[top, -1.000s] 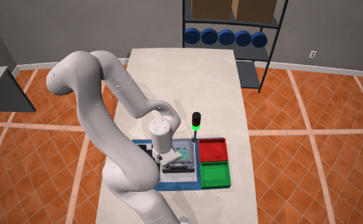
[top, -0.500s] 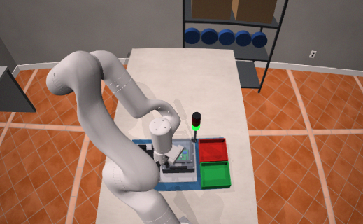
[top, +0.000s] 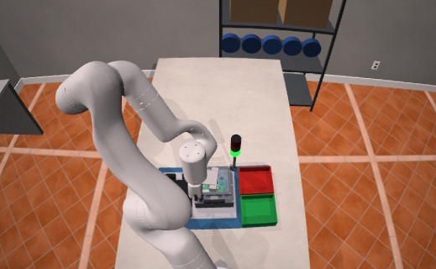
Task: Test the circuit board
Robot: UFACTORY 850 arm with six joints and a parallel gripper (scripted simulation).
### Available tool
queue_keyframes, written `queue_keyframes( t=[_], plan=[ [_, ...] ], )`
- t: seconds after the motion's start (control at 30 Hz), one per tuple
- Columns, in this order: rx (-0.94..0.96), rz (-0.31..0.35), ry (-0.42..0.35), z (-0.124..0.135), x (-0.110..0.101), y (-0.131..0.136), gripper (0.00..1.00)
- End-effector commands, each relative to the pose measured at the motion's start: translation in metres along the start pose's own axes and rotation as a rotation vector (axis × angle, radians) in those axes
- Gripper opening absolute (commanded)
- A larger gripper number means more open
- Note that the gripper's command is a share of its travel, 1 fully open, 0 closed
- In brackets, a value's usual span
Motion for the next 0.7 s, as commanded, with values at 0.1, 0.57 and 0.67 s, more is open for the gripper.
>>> queue_keyframes(
  t=[0.1, 0.57, 0.67],
  plan=[
    [-0.096, -0.012, -0.003, -0.0002, 0.0, 0.0001, 0.0],
    [-0.121, -0.012, -0.003, -0.0002, 0.0, 0.0001, 0.0],
    [-0.121, -0.012, -0.003, -0.0002, 0.0, 0.0001, 0.28]
  ],
)
Point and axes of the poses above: the point where the finger pads meet when closed, its own x axis out along the fingers, its own y axis across the jaws, z = x × y, the point moved 3 cm from there along -x, back along the fingers, and after that the axes turned 11 degrees about x, right-handed, at the moved point
